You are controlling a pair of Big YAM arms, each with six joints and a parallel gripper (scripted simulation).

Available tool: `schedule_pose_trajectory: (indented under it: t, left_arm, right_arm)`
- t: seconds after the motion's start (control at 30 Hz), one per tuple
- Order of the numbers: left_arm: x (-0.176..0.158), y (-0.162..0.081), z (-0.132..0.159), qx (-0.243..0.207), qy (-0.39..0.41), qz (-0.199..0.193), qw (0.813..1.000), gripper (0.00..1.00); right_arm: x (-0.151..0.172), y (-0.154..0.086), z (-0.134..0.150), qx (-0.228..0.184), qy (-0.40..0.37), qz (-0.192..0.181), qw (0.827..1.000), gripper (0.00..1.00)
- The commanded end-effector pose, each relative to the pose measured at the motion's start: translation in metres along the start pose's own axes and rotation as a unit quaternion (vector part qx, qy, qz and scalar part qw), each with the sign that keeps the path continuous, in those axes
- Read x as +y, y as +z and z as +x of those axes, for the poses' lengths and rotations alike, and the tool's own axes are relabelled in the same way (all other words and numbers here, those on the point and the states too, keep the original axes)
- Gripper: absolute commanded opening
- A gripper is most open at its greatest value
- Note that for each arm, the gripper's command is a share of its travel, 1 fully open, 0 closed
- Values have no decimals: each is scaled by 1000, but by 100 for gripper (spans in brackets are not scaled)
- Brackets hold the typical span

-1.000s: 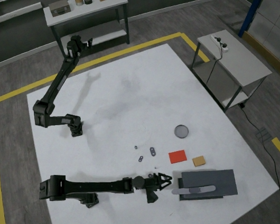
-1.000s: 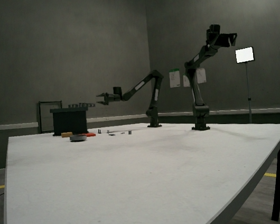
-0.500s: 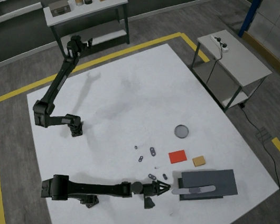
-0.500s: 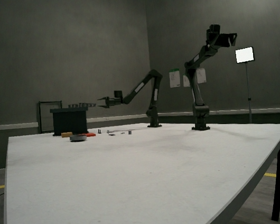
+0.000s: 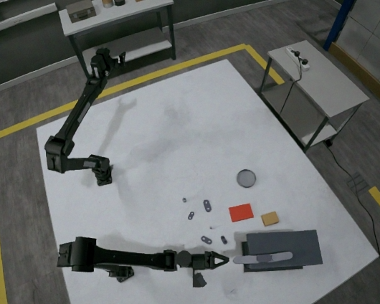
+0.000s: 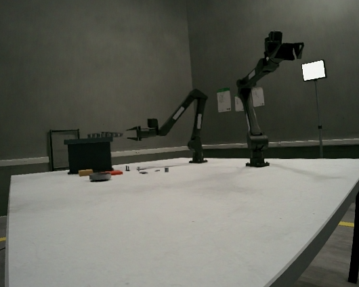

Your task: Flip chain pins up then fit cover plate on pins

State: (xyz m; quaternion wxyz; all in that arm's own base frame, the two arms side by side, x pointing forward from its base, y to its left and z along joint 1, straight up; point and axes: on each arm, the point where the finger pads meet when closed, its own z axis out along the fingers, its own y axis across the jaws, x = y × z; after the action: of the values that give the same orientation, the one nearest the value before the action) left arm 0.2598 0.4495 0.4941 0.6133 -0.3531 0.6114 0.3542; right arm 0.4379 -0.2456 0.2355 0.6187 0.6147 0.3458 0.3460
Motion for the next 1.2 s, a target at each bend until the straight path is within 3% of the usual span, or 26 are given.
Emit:
schedule_pose_trajectory:
  t: [0.0,0.07,1.17]
  left_arm:
    - [-5,1,-42,-36,-1,4,999,100]
    - [-5,1,-42,-36,-1,4,999,100]
    - [-5,1,-42,-36,-1,4,999,100]
  right_arm:
    - [6,5,-6,-6,1,-7,1000,53]
    - [18,16,-7,-8,3,-21,1000,53]
    - [20,44,-2,-1,6,-24,1000,53]
